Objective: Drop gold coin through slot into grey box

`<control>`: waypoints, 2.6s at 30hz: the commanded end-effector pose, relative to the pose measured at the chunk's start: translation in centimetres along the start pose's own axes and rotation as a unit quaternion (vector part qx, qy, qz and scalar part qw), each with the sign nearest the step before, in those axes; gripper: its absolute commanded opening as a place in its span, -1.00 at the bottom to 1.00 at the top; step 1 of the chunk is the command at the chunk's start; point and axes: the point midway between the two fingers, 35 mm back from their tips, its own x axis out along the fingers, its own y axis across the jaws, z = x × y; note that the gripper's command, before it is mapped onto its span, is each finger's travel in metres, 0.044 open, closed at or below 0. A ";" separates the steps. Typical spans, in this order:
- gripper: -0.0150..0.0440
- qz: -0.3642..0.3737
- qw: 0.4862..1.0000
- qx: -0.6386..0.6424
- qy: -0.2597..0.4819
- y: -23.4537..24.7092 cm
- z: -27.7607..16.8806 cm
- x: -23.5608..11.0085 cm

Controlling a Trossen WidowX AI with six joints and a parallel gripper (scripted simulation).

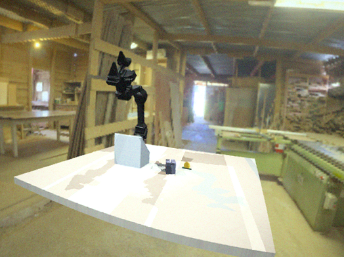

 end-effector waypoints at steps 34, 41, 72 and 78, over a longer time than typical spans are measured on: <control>0.05 0.603 0.702 0.330 -0.184 6.0 42.9 -25.0; 0.05 0.723 0.597 0.323 -0.127 5.0 46.5 -35.6; 0.05 0.896 0.365 0.167 0.188 0.5 43.4 -64.6; 0.05 0.897 0.364 0.167 0.188 1.3 43.5 -65.4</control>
